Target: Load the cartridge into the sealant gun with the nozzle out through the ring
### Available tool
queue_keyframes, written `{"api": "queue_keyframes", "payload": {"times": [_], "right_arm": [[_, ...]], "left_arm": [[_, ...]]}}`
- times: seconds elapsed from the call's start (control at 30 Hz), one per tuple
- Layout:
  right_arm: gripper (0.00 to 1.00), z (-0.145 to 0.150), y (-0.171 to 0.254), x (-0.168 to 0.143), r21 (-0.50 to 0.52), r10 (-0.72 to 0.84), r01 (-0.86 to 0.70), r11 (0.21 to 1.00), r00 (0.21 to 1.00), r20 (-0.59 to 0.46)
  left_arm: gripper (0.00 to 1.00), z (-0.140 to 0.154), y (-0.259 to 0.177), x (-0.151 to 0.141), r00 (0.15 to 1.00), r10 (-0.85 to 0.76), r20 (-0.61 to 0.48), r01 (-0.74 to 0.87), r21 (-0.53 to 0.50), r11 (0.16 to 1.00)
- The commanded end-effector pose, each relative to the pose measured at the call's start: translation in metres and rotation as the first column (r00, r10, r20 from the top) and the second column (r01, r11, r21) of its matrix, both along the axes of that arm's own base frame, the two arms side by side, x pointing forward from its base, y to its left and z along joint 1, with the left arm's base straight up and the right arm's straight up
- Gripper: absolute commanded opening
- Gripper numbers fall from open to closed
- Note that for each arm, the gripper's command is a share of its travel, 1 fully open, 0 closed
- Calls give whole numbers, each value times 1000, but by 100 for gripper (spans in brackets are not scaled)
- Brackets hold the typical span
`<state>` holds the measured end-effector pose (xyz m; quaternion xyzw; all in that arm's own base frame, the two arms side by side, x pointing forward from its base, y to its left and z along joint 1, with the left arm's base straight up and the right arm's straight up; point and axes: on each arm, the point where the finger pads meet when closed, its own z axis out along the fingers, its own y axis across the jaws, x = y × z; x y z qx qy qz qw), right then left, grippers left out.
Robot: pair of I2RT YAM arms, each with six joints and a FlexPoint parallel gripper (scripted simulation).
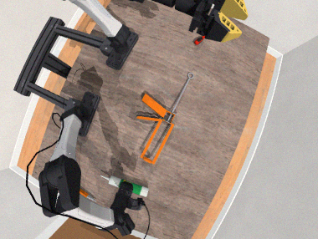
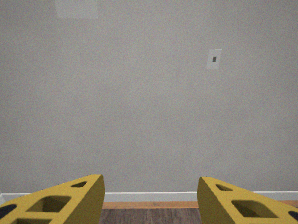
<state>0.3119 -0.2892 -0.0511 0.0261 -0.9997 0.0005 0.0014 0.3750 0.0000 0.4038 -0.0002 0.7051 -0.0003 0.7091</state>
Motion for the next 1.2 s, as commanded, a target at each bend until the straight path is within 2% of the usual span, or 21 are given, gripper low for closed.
{"api": "queue_keyframes", "payload": {"times": [0.0,0.27,0.63,1.17], "right_arm": [[73,-27,6,-2,30,-6,7,1000,1000,-15],[73,-33,3,5,18,1,-1,1000,1000,0],[73,-56,8,-3,33,3,-3,999,1000,-16],[73,-72,9,-2,32,15,-15,999,1000,-15]], "left_arm": [[52,-3,-1,-4,1000,-7,-17,6,-13,1000],[52,-3,-1,-4,1000,-7,-17,6,-13,1000],[52,-3,-1,-4,1000,-7,-17,6,-13,1000],[52,-3,-1,-4,1000,-7,-17,6,-13,1000]]}}
